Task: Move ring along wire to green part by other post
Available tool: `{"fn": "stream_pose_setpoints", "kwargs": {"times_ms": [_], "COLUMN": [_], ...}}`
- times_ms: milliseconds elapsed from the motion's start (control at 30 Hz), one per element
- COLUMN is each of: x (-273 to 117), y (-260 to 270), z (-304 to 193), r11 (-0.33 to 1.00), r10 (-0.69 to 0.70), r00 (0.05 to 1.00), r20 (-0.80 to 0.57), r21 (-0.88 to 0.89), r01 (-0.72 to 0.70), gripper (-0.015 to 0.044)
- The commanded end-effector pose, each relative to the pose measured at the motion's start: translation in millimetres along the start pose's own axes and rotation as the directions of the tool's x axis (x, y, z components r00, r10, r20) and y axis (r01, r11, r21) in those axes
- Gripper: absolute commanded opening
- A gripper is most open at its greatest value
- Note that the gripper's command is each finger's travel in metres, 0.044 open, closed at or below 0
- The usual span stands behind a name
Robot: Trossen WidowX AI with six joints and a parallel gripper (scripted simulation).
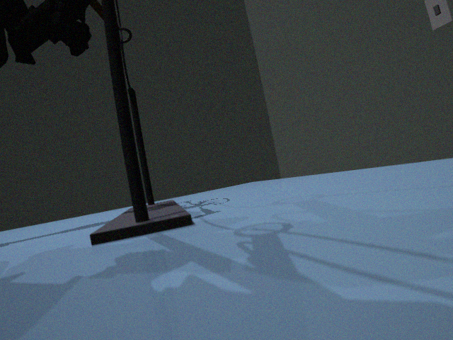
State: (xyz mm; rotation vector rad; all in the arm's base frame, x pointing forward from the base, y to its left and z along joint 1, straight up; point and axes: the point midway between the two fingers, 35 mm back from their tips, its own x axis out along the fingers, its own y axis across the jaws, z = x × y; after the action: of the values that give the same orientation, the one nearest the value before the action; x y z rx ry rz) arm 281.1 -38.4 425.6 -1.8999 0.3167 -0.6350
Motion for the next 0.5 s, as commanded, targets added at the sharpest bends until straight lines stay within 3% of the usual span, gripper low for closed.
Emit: {"fn": "stream_pose_setpoints", "kwargs": {"times_ms": [0, 467], "x": [-0.9, -0.6], "y": [-1.9, -6.8], "z": [-0.7, -0.1], "r11": [0.998, 0.974], "r10": [-0.030, -0.104], "r00": [1.000, 0.994], "r20": [0.008, 0.036], "r21": [-0.054, -0.199], "r01": [0.031, 0.109], "gripper": [-0.0150, -0.0150]}}
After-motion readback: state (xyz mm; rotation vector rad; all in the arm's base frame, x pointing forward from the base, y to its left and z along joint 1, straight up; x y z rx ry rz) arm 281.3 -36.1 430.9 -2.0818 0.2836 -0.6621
